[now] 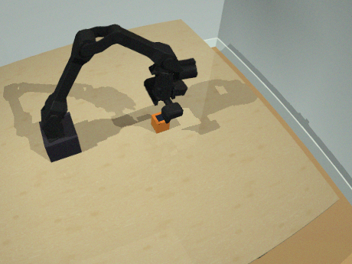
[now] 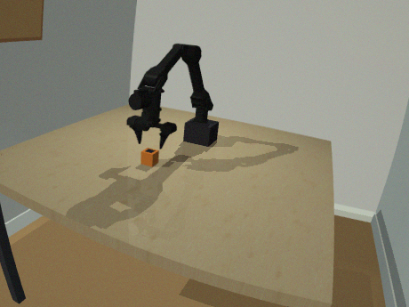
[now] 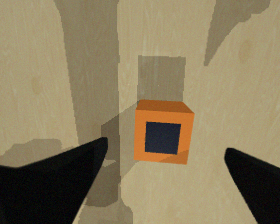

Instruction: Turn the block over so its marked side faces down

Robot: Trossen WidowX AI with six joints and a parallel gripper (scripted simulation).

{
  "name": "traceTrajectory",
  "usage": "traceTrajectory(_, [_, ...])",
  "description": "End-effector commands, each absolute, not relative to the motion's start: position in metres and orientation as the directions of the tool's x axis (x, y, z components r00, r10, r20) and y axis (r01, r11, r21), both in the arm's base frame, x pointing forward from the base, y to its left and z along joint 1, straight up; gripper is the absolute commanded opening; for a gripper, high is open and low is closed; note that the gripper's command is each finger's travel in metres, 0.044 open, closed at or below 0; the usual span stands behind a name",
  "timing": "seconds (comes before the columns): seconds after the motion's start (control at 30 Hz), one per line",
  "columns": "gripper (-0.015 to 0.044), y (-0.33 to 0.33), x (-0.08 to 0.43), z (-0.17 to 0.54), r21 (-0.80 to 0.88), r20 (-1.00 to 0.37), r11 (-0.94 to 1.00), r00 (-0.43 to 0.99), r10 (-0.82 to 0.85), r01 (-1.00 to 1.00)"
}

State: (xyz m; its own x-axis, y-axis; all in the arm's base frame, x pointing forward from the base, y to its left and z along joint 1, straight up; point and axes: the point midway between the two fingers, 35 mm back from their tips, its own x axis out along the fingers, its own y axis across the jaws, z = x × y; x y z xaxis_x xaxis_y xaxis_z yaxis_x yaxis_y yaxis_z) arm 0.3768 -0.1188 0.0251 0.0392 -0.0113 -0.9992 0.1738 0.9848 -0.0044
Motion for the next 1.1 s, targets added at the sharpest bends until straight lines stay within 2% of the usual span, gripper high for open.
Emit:
traceTrajectory(0.0, [0.044, -0.118, 0.375, 0.018, -0.003, -0.999, 0.985, 0.031, -0.008, 0.171])
traceTrajectory(0.77, [0.044, -0.118, 0.375, -0.016, -0.003, -0.999, 0.985, 0.031, -0.008, 0.171])
traceTrajectory(1.03, [0.023, -0.118, 0.375, -0.016, -0.003, -0.999, 0.985, 0.031, -0.008, 0.171])
traceTrajectory(1.07, [0.0223, -0.118, 0.375, -0.016, -0.003, -0.999, 0.985, 0.031, -0.008, 0.171])
